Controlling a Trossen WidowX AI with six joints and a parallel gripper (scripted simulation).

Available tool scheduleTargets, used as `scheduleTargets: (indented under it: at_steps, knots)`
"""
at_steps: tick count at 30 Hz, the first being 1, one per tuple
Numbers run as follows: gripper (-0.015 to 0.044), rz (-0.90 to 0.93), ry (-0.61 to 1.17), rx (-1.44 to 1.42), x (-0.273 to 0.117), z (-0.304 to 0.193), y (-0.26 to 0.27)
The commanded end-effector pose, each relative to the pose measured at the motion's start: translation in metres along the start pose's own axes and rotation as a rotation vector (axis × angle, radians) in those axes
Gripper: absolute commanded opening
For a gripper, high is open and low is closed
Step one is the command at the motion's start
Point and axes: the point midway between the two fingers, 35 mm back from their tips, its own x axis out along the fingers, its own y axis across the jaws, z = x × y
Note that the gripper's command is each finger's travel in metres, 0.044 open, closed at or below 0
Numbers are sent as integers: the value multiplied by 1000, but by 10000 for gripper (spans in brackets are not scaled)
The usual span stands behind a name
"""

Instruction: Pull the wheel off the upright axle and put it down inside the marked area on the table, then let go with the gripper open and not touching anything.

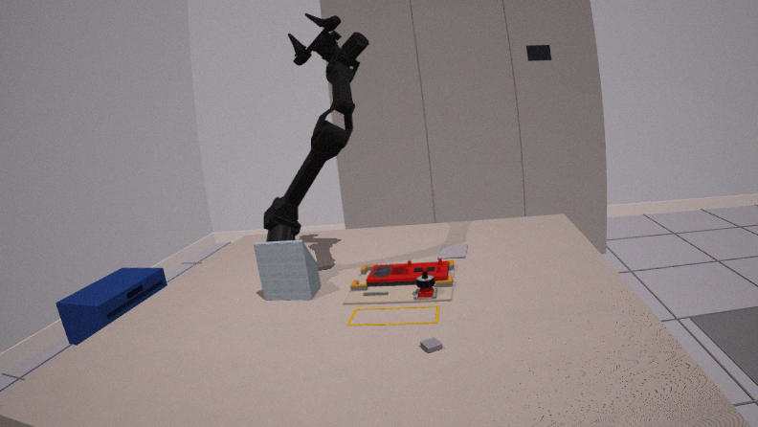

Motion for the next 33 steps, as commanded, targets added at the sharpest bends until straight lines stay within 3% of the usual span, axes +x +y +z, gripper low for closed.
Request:
scheduleTargets:
  at_steps: [1, 4, 19, 33]
  knots:
    - [374, -2, -2, 0, 0, 1, -1]
    - [300, -24, -29, -4, 5, 8, -12]
    - [300, -322, -199, 27, 27, 60, -132]
    - [300, -609, -353, 44, -4, 108, -241]
